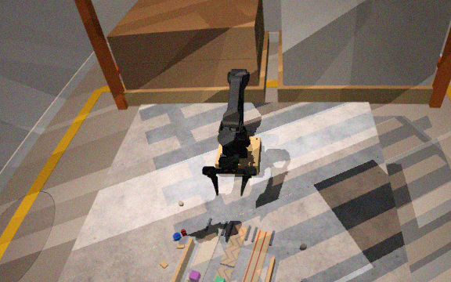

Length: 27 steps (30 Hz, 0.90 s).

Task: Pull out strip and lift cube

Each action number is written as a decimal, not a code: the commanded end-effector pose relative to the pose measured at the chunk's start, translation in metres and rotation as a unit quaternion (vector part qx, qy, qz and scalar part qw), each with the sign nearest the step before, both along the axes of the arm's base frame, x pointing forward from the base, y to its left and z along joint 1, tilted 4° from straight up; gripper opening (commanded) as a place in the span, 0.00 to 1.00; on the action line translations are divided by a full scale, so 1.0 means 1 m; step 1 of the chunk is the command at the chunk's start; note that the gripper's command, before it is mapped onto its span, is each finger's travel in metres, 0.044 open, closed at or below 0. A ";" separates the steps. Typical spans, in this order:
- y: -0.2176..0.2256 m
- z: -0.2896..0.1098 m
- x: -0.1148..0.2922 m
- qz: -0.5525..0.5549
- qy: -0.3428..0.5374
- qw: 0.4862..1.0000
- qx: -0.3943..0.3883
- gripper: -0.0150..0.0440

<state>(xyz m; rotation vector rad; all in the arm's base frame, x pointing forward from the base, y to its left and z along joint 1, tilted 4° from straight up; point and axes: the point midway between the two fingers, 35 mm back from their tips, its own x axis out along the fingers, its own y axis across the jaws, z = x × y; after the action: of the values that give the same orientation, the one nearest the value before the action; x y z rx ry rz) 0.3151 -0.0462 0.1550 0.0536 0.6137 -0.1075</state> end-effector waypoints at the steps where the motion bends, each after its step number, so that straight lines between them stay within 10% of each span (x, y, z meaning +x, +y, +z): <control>1: 0.000 -0.005 -0.005 -0.005 0.007 1.000 0.014 0.93; 8: 0.000 -0.005 -0.005 -0.005 0.007 1.000 0.014 0.93; 23: 0.062 -0.052 0.068 -0.037 0.286 0.950 0.123 0.26; 27: 0.086 -0.075 0.080 -0.059 0.366 0.920 0.130 0.25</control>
<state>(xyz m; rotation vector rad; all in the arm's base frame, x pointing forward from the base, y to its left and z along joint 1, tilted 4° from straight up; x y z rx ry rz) 0.3847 0.0183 0.1044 0.3005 1.2118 -0.1160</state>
